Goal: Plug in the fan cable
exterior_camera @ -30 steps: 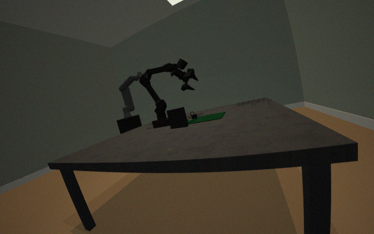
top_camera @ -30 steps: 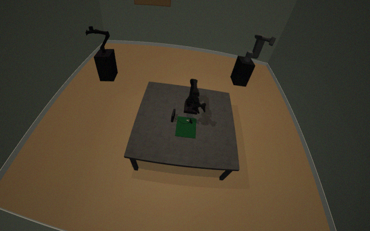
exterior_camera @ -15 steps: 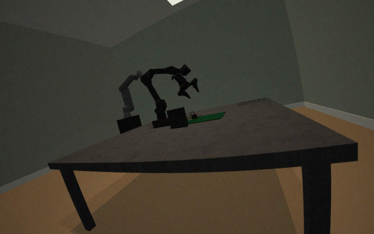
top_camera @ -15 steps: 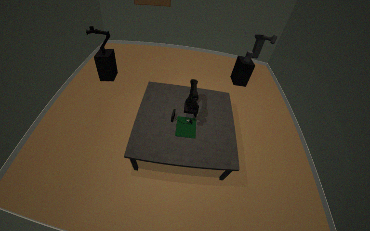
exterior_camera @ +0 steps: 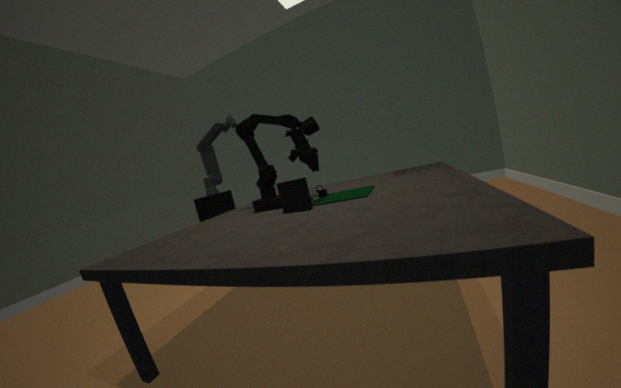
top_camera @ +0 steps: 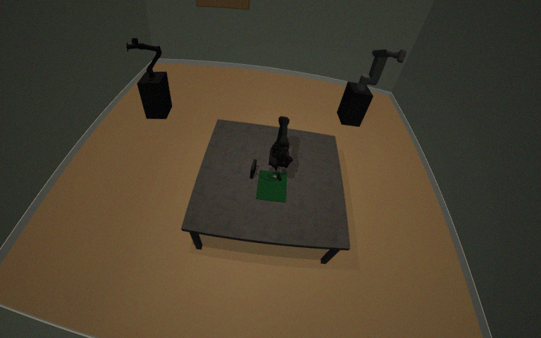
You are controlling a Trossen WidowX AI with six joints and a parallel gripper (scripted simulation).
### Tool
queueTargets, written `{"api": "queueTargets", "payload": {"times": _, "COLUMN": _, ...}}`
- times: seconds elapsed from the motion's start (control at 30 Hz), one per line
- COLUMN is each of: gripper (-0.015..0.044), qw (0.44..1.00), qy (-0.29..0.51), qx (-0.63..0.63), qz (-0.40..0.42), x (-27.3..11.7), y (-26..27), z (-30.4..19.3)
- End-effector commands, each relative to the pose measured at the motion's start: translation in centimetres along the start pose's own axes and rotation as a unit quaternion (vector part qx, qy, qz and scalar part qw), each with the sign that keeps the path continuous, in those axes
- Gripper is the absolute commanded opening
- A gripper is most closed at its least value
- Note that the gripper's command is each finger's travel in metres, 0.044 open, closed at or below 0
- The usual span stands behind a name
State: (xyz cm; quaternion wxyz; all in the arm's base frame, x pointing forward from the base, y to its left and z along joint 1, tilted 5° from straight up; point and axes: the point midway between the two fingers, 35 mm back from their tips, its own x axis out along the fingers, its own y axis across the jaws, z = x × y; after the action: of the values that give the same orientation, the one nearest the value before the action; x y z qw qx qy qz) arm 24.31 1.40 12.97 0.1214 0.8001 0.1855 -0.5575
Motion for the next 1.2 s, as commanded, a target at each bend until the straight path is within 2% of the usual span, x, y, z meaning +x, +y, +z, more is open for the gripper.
{"api": "queueTargets", "payload": {"times": 0.0, "gripper": 0.0440, "qw": 1.000, "qy": -0.006, "qx": 0.017, "qz": 0.003, "x": 0.1, "y": 0.1, "z": 0.2}}
{"api": "queueTargets", "payload": {"times": 0.1, "gripper": 0.0440, "qw": 1.000, "qy": -0.006, "qx": 0.017, "qz": 0.003, "x": 0.7, "y": 0.1, "z": 0.3}}
{"api": "queueTargets", "payload": {"times": 0.3, "gripper": 0.0440, "qw": 1.000, "qy": -0.006, "qx": 0.017, "qz": 0.002, "x": 5.9, "y": 0.1, "z": 1.7}}
{"api": "queueTargets", "payload": {"times": 1.17, "gripper": 0.0440, "qw": 1.000, "qy": -0.006, "qx": 0.017, "qz": 0.002, "x": 9.5, "y": 0.1, "z": 2.7}}
